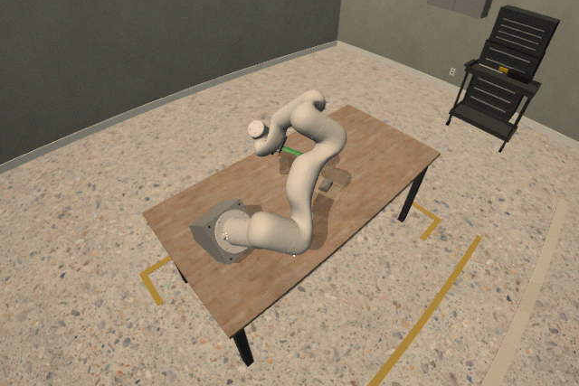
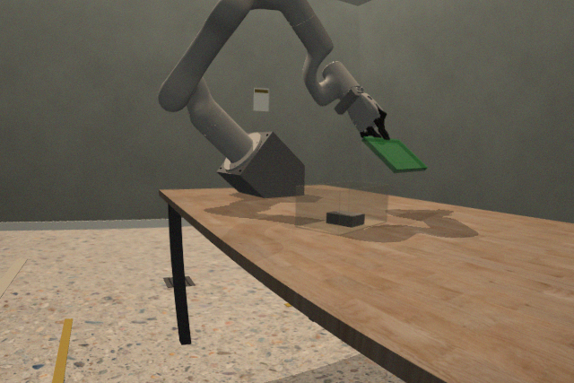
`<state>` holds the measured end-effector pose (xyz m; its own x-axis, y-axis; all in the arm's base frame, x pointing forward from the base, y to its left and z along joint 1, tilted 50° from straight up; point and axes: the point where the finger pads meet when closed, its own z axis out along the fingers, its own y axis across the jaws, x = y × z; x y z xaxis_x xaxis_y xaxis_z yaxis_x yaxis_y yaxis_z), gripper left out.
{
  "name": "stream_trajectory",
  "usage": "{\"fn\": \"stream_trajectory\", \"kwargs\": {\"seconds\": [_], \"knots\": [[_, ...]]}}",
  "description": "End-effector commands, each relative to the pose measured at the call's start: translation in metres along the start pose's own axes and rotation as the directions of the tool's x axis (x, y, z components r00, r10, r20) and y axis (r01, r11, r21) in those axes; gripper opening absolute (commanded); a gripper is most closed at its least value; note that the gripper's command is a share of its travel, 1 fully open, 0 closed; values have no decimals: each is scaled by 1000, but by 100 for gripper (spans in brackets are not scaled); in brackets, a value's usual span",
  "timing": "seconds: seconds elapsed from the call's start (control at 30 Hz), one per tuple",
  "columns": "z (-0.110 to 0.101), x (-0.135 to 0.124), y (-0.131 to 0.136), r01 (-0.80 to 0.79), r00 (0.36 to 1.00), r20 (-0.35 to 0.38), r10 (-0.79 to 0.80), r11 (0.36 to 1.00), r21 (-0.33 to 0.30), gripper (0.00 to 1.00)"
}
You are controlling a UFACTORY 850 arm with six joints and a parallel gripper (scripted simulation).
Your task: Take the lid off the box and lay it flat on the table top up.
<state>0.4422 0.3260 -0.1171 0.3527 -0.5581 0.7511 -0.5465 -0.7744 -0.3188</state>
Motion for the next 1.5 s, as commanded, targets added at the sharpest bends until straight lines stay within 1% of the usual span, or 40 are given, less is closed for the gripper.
{"fn": "stream_trajectory", "kwargs": {"seconds": [0.0, 0.47, 0.9, 1.47], "knots": [[0, 0, -1, -1, 1000, 0, 1, 1000, 2, 0], [1, 0, 0, -1, 1000, 0, 1, 1000, 2, 0], [13, 0, 10, -1, 1000, 0, 1, 1000, 2, 0], [19, 0, 15, -1, 1000, 0, 1, 1000, 2, 0]]}}
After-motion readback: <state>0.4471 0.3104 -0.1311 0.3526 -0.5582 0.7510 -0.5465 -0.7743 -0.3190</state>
